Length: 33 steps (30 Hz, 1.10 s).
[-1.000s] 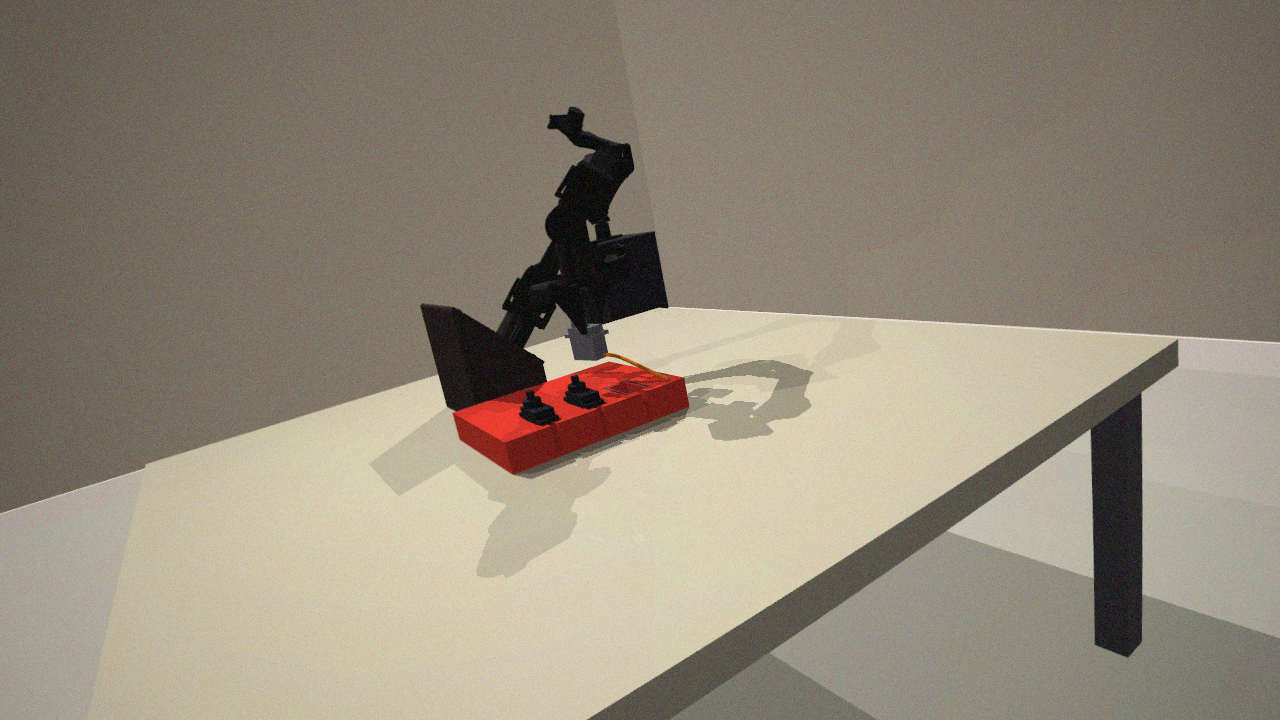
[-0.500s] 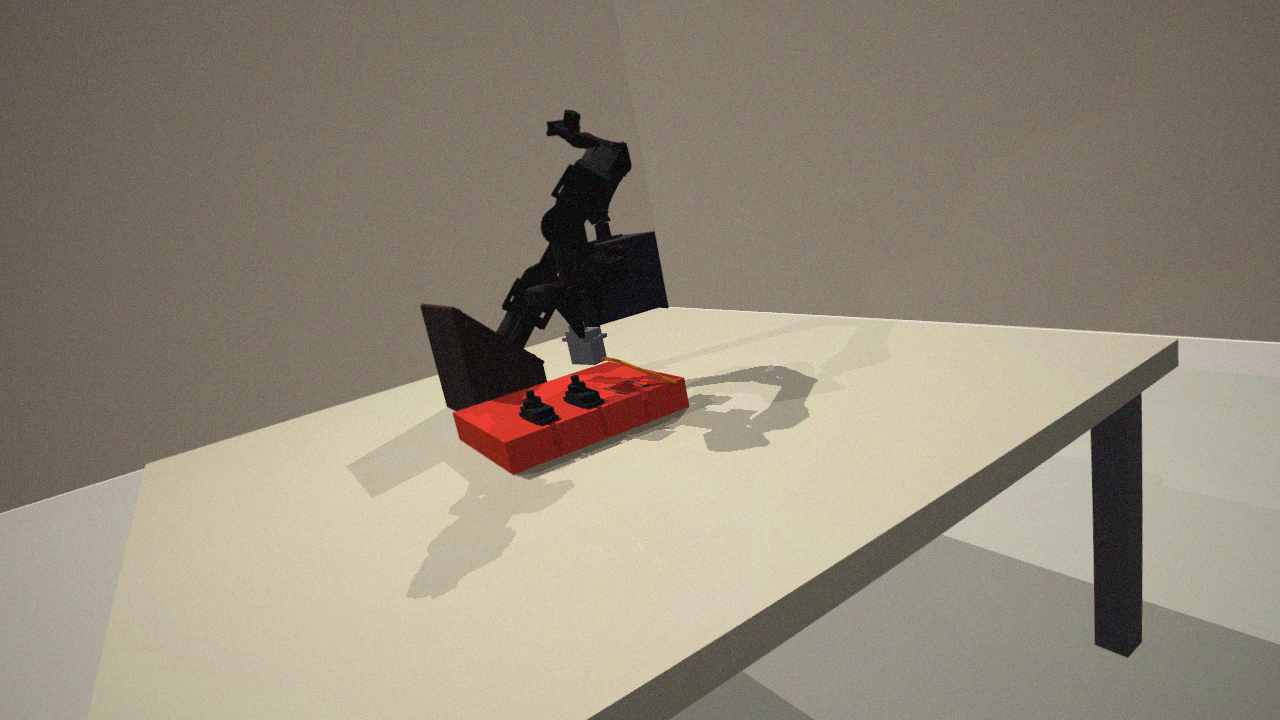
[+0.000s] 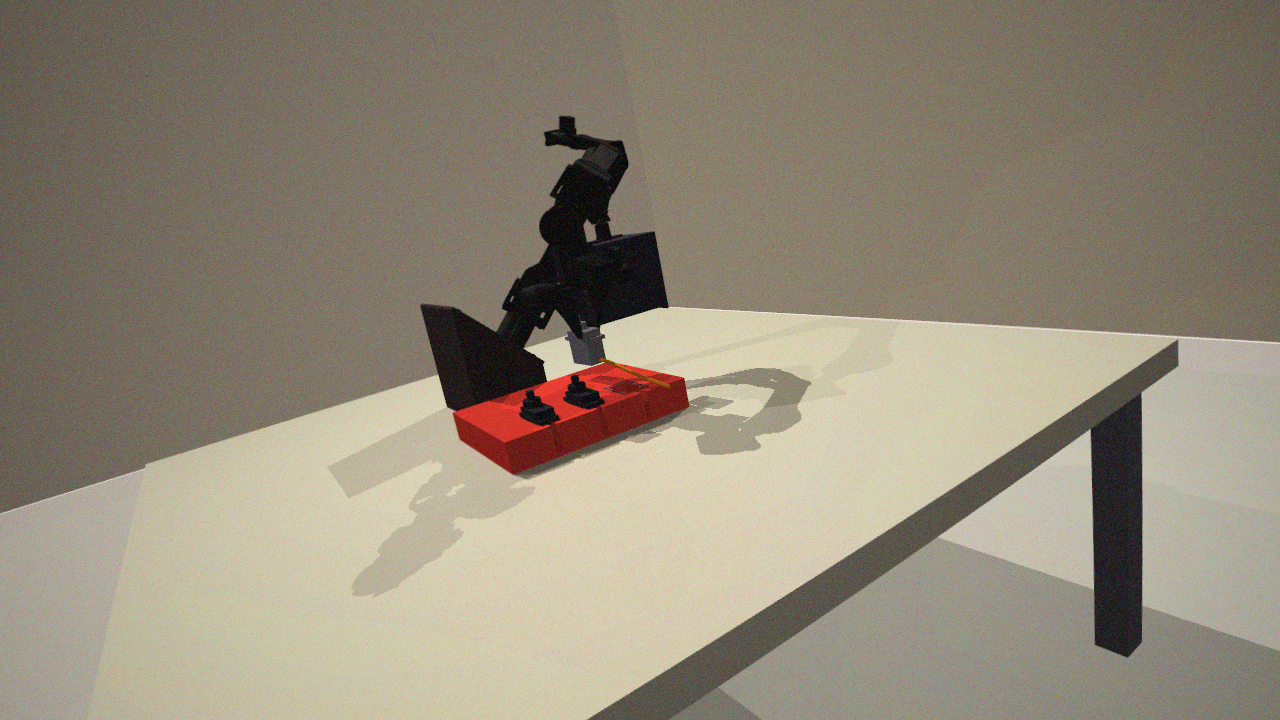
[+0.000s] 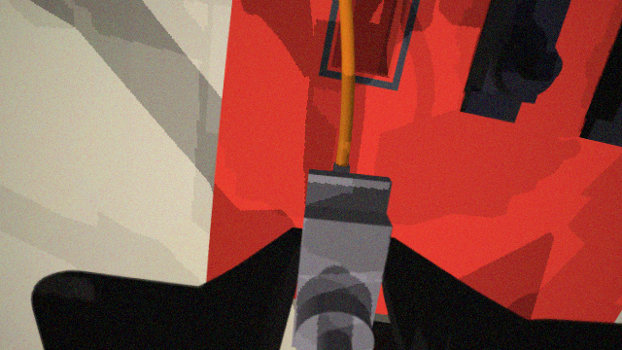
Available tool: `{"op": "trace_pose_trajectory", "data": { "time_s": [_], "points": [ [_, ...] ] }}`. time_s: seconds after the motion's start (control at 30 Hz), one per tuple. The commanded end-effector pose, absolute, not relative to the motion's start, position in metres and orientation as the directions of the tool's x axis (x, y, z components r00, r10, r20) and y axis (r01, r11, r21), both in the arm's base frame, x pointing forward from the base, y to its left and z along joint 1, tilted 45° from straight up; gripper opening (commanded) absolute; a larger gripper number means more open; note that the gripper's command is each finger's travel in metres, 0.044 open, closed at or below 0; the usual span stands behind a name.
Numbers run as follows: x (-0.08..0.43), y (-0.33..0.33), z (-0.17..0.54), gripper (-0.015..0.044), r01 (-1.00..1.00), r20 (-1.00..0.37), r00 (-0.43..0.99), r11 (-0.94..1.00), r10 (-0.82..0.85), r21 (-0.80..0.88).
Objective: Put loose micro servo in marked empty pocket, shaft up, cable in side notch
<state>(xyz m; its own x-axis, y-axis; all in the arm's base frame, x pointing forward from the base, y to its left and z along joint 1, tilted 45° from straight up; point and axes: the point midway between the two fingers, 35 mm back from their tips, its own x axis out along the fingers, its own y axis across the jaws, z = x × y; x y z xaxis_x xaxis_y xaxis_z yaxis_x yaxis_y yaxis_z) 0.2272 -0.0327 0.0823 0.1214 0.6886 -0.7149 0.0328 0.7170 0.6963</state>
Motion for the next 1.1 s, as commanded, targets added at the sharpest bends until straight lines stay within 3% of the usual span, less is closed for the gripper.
{"op": "trace_pose_trajectory", "data": {
  "time_s": [0.0,0.8,1.07],
  "points": [
    [0.236,-0.035,0.082,0.0,0.038,-0.718,0.122,0.719,0.686,0.694],
    [0.328,-0.051,0.084,0.0,0.034,-0.718,0.127,0.72,0.685,0.693],
    [0.334,-0.052,0.084,0.0,0.118,-0.718,0.127,0.708,0.685,0.696]
  ]
}}
